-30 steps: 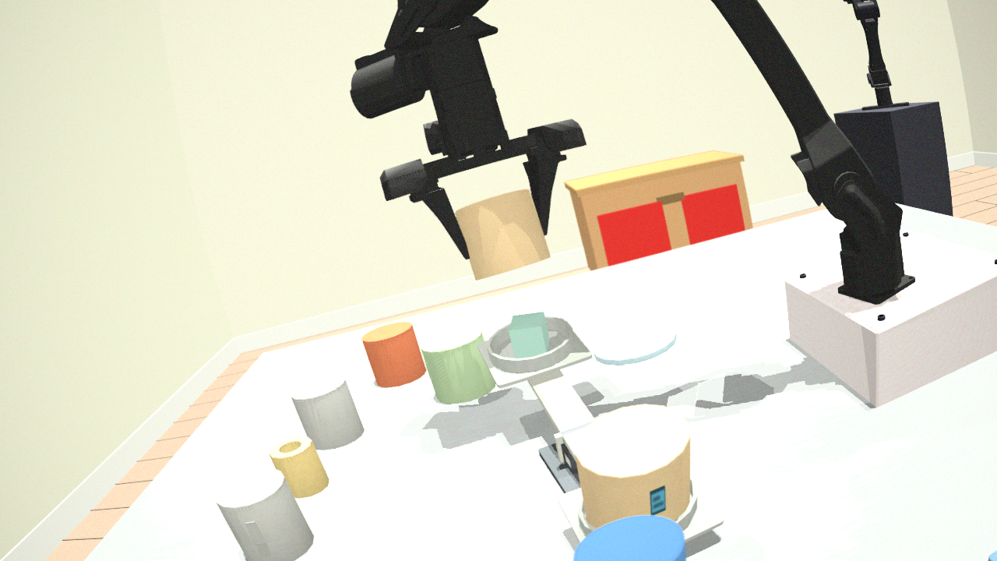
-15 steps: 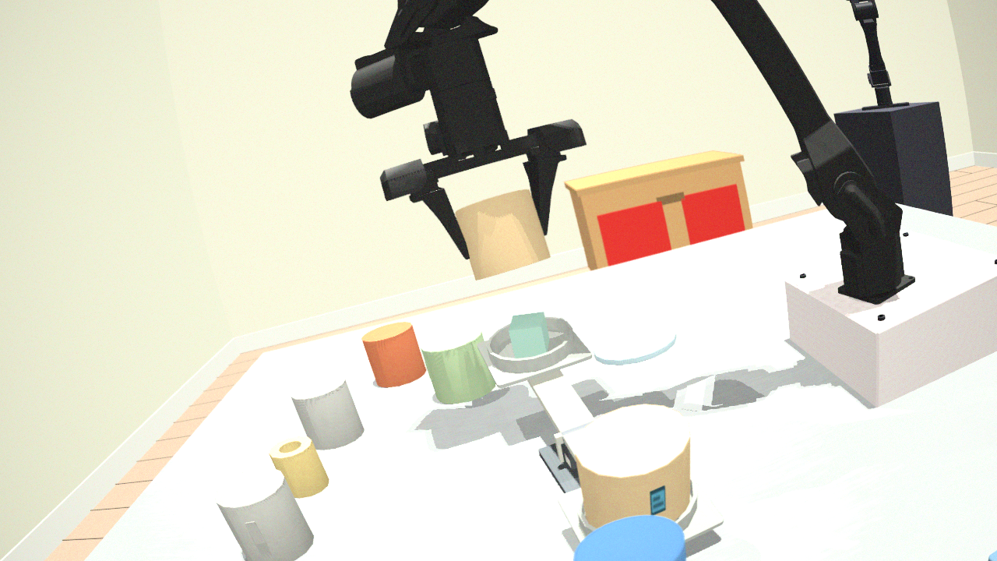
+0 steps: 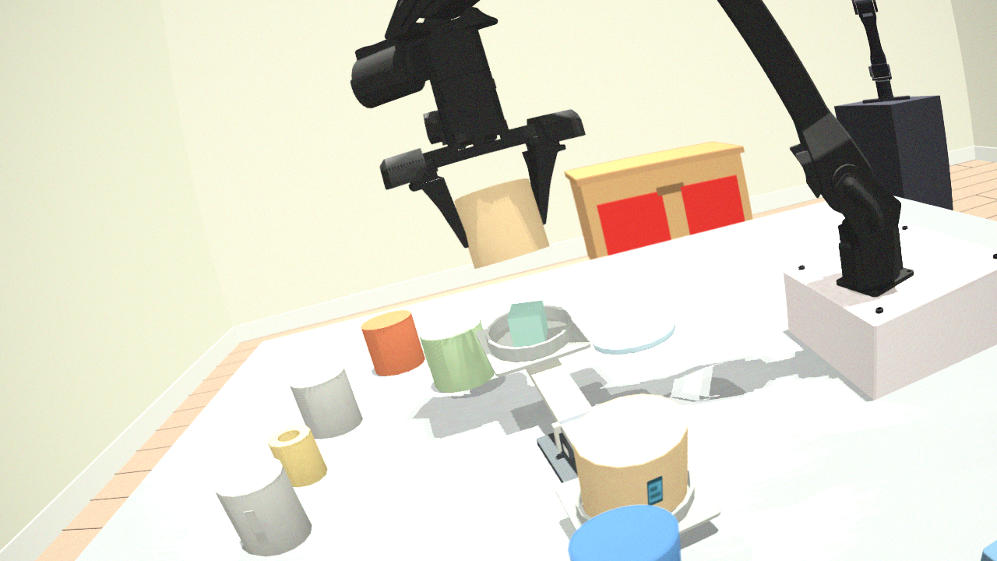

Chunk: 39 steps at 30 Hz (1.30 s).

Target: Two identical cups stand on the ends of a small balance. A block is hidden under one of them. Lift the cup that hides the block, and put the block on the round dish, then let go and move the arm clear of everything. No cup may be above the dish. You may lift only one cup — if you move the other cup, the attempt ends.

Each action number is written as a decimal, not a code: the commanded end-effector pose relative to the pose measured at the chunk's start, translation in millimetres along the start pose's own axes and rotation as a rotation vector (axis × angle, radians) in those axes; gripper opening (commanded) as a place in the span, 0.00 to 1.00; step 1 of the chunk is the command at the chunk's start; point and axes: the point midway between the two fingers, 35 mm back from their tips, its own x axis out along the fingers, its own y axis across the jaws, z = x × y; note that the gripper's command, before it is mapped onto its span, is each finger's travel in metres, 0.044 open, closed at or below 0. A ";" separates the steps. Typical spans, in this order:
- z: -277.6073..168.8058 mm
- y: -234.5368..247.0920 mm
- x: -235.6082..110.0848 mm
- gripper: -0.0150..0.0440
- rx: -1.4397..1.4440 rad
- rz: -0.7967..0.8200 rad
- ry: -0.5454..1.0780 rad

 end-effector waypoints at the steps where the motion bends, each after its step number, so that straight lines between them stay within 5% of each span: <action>1: 3.1 -2.3 1.2 0.25 0.000 0.001 -0.001; 39: 110.2 -190.1 73.6 0.25 -0.002 -0.008 -0.020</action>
